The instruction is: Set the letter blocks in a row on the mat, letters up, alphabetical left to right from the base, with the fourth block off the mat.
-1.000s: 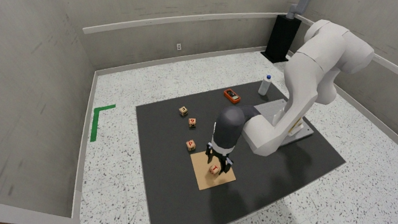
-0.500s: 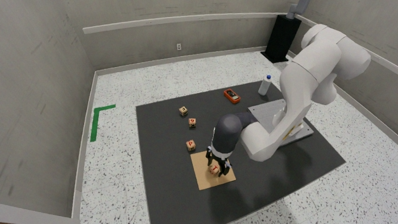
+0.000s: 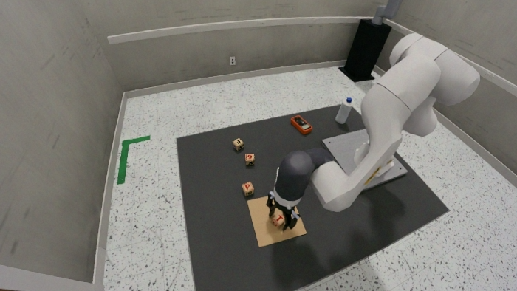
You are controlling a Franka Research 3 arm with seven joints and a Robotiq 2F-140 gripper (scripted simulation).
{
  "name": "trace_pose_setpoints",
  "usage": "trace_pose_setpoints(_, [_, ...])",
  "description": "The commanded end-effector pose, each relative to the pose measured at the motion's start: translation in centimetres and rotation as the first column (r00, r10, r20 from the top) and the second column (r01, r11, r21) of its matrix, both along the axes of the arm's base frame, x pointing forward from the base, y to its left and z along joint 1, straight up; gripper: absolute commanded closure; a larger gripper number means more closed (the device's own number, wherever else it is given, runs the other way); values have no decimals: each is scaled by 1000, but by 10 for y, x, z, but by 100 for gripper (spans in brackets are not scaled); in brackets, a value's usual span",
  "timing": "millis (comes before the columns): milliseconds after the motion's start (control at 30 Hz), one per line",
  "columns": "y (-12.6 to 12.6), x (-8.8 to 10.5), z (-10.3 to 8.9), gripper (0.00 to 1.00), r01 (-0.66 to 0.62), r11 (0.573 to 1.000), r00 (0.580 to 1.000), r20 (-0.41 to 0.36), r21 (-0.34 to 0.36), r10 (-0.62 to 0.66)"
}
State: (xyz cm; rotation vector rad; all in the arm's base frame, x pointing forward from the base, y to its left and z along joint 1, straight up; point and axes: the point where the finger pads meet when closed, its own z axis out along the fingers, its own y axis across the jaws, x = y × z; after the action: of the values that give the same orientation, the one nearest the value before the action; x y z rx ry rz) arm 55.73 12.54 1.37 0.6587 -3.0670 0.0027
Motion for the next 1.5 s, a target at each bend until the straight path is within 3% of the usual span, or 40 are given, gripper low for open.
trace_pose_setpoints(0, [1, 1, -1, 47, -6, 1000, 1000, 4, 2, 6])
trace_pose_setpoints(867, [1, 1, -1, 47, -6, 1000, 1000, 4, 2, 6])
trace_pose_setpoints(900, [1, 1, -1, 58, -6, 1000, 1000, 4, 2, 6])
trace_pose_setpoints(1433, [1, 1, -1, 58, -6, 1000, 1000, 4, 2, 6])
trace_pose_setpoints(1467, [1, 1, -1, 69, -6, 1000, 1000, 4, 2, 6])
